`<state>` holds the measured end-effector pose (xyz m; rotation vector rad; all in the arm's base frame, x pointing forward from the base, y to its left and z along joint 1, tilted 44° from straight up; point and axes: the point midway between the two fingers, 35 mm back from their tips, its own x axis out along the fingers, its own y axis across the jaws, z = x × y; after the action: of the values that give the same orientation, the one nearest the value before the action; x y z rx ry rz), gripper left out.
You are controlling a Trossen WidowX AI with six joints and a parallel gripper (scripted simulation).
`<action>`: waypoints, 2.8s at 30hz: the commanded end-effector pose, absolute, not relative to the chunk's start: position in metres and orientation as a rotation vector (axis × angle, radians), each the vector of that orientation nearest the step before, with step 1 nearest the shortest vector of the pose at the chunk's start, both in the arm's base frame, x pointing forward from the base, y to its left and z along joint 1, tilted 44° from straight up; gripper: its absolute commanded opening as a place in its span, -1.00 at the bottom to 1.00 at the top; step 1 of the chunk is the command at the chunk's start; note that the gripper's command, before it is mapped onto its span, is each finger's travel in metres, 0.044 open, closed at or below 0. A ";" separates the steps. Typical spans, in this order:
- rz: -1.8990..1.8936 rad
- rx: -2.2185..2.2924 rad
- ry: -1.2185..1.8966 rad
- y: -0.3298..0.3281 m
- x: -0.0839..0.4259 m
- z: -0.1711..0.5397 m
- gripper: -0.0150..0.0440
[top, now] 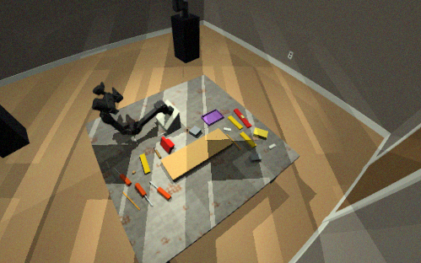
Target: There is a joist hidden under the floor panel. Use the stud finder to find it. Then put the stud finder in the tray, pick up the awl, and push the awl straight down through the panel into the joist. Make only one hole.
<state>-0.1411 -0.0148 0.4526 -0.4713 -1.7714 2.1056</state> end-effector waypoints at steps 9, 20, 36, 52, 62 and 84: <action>2.065 -0.696 -1.108 0.087 -0.101 0.435 1.00; 1.652 -0.636 0.000 0.193 0.028 0.362 1.00; 0.493 -0.120 0.883 0.142 0.215 0.218 1.00; -0.845 0.405 0.916 -0.042 0.244 0.095 1.00; -1.552 0.544 0.575 -0.138 0.176 0.054 1.00; -1.565 0.545 0.565 -0.142 0.170 0.057 1.00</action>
<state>0.1721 -0.1398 0.0547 -1.4212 -1.4760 4.0416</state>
